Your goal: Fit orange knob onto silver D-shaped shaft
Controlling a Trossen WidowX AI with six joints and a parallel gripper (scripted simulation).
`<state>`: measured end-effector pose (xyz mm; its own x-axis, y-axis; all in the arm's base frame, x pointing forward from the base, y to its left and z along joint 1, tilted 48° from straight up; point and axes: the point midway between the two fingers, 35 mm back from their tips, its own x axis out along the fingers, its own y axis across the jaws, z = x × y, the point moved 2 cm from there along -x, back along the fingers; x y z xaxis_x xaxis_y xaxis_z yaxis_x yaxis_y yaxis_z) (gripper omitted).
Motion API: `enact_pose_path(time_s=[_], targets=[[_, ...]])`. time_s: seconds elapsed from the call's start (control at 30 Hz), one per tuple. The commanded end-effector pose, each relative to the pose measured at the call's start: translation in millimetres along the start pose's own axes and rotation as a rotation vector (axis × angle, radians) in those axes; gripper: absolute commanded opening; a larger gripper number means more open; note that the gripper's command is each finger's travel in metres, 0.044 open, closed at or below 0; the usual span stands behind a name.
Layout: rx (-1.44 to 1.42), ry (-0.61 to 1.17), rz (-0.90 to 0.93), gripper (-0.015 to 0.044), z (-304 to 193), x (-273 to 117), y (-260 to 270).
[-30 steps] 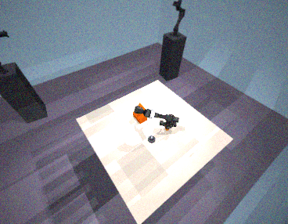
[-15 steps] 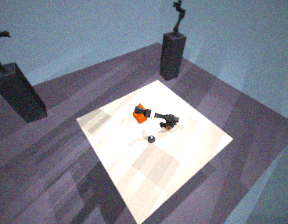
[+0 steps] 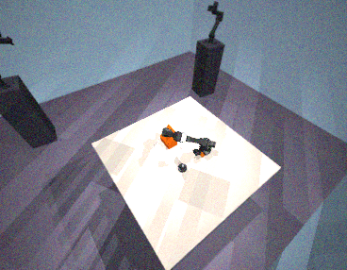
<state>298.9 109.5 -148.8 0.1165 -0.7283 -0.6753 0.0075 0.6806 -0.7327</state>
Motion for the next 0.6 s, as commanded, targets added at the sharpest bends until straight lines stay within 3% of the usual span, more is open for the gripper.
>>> enact_pose_path(time_s=[0.0,0.37,0.57], targets=[[-0.1,-0.003,0.008,0.0181,1.0,-3.0,0.7],[-0.478,-0.004,0.007,0.0181,1.0,-3.0,0.7],[-0.502,-0.004,0.007,0.0181,1.0,-3.0,0.7]])
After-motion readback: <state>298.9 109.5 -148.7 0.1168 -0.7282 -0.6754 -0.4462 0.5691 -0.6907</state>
